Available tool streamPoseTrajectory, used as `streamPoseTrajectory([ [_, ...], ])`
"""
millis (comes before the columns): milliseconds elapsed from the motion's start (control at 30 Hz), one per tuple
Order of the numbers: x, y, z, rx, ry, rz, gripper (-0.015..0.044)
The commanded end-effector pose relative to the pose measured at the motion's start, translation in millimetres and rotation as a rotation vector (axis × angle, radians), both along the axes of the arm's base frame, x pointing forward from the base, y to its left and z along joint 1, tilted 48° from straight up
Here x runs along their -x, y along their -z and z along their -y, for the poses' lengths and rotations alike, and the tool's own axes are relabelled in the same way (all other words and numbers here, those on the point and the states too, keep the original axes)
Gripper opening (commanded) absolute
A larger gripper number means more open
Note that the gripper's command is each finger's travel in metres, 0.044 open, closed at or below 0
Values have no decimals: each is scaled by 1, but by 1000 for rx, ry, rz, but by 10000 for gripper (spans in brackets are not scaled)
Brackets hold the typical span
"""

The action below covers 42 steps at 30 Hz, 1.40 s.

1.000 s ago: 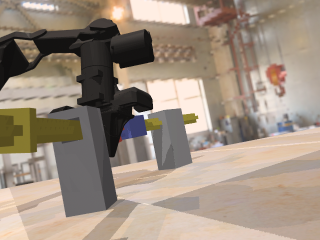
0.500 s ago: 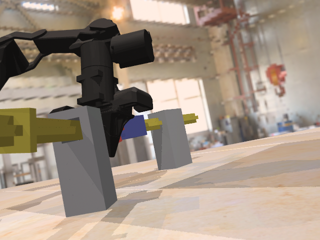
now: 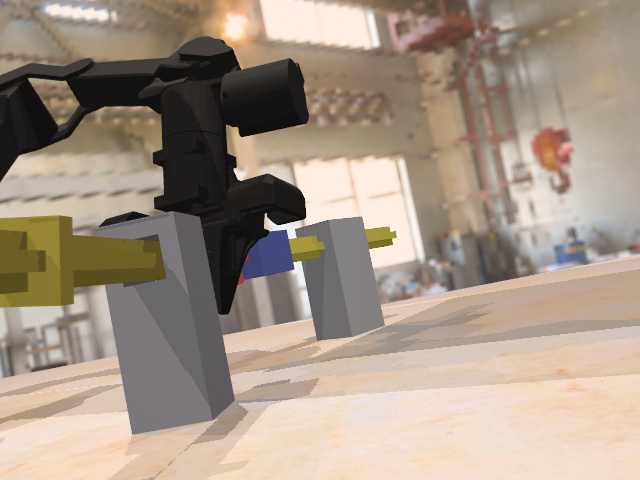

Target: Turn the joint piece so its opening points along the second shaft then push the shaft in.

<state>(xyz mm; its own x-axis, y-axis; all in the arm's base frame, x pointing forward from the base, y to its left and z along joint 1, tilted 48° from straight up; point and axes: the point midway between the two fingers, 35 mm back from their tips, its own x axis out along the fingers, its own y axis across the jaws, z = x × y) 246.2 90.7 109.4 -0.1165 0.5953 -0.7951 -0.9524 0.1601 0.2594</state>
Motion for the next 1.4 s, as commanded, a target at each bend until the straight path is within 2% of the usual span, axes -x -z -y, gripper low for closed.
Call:
streamPoseTrajectory([
  [0, 0, 0, 0, 2, -5, 4, 0],
  [1000, 0, 0, 0, 0, 0, 0, 0],
  [1167, 0, 0, 0, 0, 0, 0, 131],
  [1267, 0, 0, 0, 0, 0, 0, 147],
  [1367, 0, 0, 0, 0, 0, 0, 226],
])
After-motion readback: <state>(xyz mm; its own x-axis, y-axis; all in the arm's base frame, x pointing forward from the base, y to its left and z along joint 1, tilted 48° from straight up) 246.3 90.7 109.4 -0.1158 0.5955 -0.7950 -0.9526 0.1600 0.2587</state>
